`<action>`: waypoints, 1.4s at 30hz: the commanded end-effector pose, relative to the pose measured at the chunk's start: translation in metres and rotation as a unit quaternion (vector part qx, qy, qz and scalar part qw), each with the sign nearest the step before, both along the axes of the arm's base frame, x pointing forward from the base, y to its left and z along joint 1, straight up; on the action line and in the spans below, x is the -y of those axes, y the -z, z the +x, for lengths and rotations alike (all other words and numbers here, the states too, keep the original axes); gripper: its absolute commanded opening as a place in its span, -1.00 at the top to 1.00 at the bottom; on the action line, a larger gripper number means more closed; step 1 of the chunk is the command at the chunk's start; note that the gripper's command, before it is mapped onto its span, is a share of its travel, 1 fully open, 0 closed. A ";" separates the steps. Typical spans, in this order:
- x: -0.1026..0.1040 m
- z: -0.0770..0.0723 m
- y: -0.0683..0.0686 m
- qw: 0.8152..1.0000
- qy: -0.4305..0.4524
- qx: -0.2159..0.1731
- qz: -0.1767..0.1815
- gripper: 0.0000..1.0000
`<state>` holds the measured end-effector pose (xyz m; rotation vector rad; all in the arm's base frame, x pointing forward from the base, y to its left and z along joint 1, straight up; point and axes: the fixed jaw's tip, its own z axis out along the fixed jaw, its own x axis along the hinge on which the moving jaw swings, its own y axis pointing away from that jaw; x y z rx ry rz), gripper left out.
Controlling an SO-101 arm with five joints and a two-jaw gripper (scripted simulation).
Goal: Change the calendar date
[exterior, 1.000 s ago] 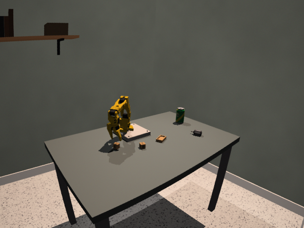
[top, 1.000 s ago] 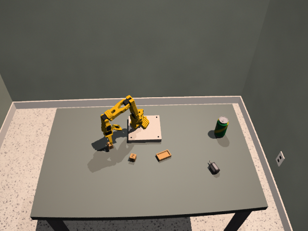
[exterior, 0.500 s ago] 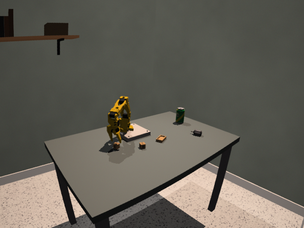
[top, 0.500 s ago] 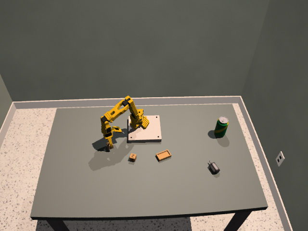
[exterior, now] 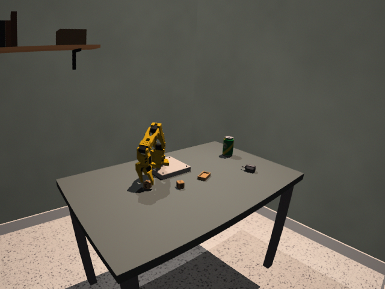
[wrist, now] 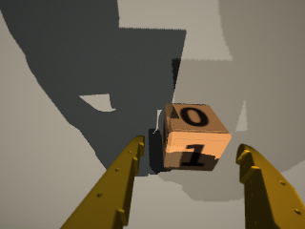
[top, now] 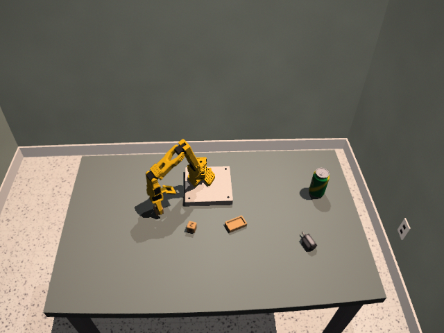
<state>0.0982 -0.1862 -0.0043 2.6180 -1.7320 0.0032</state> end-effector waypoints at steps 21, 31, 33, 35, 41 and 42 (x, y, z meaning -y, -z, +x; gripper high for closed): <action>-0.002 -0.002 0.009 1.000 0.001 -0.003 0.006 0.32; -0.003 0.000 0.009 1.000 0.001 -0.003 0.006 0.38; -0.003 0.001 0.009 1.000 0.001 -0.003 0.006 0.41; -0.004 0.001 0.009 1.000 0.001 -0.003 0.006 0.43; -0.005 0.004 0.009 1.000 0.001 -0.003 0.006 0.51; -0.005 0.004 0.009 1.000 0.001 -0.003 0.006 0.52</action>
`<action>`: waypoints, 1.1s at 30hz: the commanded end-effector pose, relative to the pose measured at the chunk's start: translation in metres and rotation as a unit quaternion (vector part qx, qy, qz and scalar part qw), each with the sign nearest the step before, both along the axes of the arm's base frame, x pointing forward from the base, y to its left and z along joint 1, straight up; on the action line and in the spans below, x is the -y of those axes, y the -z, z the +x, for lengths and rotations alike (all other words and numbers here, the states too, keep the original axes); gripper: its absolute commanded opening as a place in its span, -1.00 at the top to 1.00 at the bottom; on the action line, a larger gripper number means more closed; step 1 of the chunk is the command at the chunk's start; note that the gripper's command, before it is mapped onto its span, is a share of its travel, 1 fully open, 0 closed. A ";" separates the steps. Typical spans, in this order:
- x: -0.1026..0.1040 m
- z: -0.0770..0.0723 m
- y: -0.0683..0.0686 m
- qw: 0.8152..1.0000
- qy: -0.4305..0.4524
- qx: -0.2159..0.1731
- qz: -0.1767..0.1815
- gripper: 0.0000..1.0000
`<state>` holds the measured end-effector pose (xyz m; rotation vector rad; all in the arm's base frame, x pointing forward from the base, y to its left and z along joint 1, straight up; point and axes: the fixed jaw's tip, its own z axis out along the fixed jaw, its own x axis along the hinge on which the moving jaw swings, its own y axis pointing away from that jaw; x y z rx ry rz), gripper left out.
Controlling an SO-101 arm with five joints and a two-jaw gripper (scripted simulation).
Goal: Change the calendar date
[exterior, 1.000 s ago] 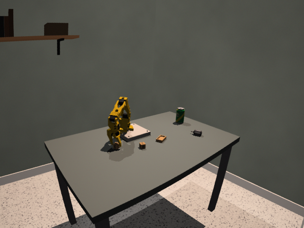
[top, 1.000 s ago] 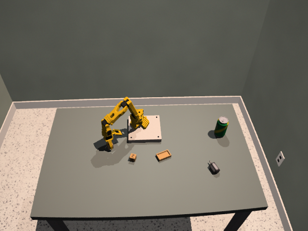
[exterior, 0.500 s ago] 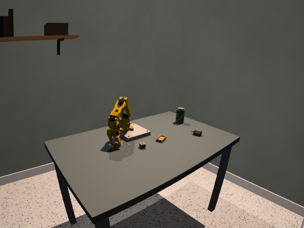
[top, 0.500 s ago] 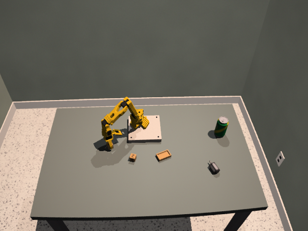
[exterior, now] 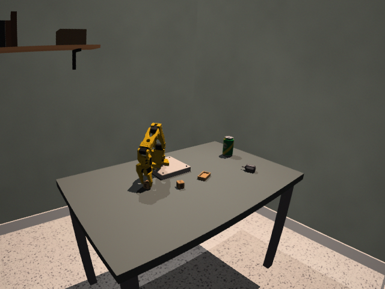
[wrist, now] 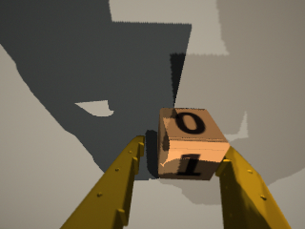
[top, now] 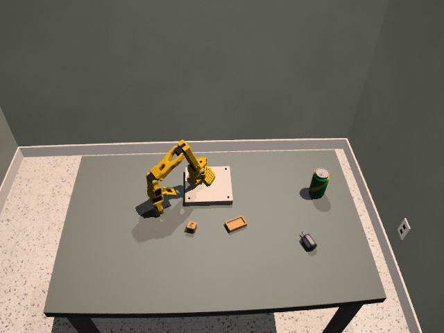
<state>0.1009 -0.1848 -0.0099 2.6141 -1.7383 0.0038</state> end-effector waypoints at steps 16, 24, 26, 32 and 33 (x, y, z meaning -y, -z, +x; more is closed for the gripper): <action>-0.005 0.004 0.004 1.000 -0.001 -0.003 0.006 0.60; -0.005 0.004 0.004 1.000 -0.001 -0.003 0.006 0.60; -0.005 0.004 0.004 1.000 -0.001 -0.003 0.006 0.62; -0.005 0.004 0.004 1.000 -0.001 -0.003 0.006 0.71; -0.005 0.004 0.004 1.000 -0.001 -0.003 0.006 0.73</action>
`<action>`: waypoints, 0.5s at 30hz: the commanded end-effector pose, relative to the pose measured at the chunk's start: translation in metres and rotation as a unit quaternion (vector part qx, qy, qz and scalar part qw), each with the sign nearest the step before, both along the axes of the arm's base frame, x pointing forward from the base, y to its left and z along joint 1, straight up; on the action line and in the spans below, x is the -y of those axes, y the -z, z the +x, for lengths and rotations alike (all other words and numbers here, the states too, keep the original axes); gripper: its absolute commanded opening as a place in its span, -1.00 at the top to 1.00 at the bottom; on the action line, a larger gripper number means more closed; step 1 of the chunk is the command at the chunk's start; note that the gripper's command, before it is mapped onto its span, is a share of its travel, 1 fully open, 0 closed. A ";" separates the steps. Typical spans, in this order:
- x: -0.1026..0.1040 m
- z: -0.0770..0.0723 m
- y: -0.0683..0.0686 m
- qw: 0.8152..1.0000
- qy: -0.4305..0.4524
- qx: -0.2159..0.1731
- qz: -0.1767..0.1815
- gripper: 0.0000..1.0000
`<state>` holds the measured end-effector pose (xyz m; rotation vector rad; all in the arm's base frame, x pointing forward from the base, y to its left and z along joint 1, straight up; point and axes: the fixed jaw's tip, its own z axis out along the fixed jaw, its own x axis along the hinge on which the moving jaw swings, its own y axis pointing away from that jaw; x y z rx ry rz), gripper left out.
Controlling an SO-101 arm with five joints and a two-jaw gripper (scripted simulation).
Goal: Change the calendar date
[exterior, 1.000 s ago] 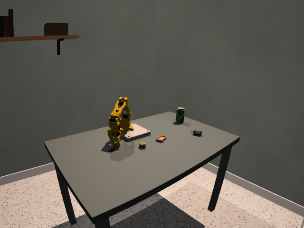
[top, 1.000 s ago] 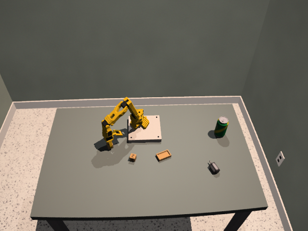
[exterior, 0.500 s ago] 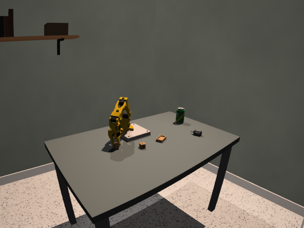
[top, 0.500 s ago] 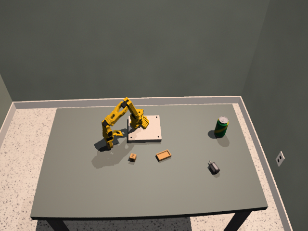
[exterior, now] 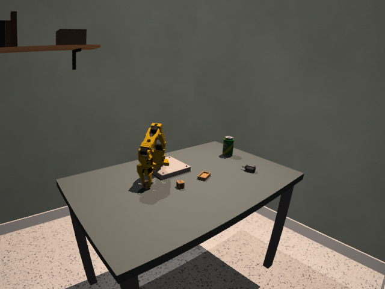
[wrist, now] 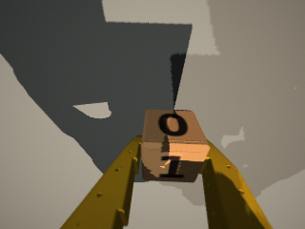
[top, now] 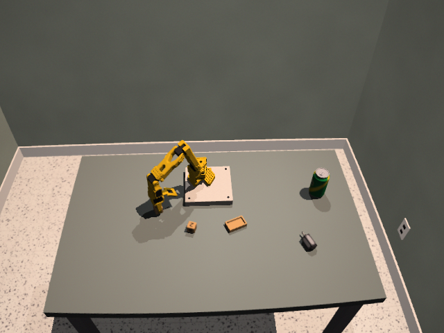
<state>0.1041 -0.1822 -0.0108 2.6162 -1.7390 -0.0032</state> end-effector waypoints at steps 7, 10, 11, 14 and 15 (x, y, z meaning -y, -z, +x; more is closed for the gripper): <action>-0.002 0.001 0.003 1.000 -0.001 -0.002 0.004 0.85; -0.002 0.001 0.003 1.000 -0.001 -0.002 0.004 0.92; -0.002 0.001 0.003 1.000 -0.001 -0.002 0.004 0.93; -0.002 0.001 0.003 1.000 -0.001 -0.002 0.004 0.98; -0.002 0.001 0.003 1.000 -0.001 -0.002 0.004 0.99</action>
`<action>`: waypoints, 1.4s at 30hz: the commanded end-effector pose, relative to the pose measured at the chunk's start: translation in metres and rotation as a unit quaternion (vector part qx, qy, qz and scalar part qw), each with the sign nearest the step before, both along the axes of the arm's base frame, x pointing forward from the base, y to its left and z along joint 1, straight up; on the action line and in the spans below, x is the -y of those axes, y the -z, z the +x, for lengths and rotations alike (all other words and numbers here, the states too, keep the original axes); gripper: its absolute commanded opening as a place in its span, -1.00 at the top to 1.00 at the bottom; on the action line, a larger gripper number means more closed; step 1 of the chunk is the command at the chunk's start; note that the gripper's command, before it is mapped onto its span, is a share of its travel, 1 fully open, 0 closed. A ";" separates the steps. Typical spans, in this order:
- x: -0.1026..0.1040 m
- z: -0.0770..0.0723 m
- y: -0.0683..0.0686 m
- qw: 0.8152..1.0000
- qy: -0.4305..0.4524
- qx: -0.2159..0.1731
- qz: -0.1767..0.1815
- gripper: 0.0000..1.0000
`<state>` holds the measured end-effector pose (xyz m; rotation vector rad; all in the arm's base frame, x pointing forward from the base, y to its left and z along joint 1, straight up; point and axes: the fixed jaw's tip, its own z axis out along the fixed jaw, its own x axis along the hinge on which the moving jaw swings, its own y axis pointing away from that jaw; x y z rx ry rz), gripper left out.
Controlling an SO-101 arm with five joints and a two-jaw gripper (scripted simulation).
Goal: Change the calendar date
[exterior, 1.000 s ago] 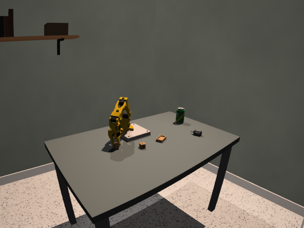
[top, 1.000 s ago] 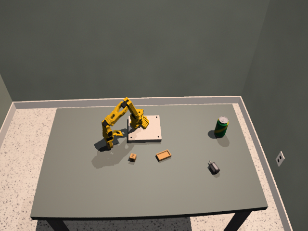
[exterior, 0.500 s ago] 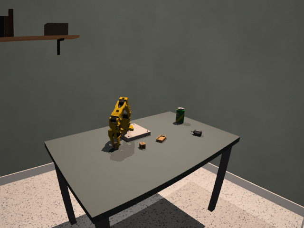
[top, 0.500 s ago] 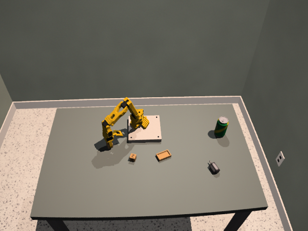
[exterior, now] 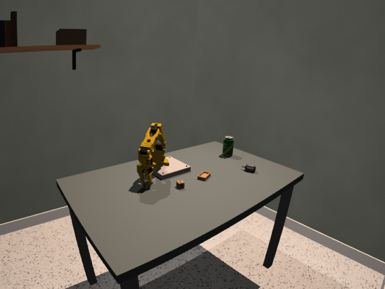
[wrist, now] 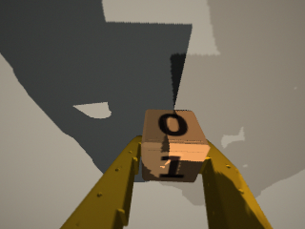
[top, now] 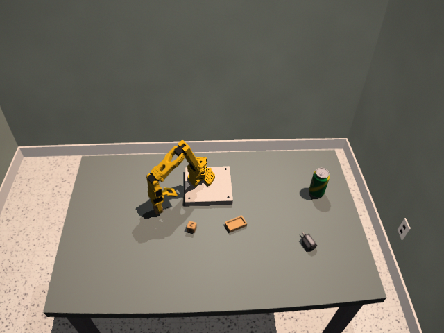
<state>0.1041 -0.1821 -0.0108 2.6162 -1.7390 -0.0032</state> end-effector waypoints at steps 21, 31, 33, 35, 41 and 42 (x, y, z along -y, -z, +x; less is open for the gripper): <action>0.001 0.001 -0.019 1.000 -0.001 -0.002 0.004 1.00; 0.001 -0.002 -0.041 1.000 -0.001 -0.002 0.004 1.00; 0.001 -0.002 -0.044 1.000 -0.001 -0.002 0.004 1.00; 0.000 -0.002 -0.046 1.000 -0.001 -0.002 0.004 1.00; 0.000 -0.002 -0.047 1.000 -0.001 -0.002 0.004 1.00; 0.000 -0.002 -0.047 1.000 -0.001 -0.002 0.004 1.00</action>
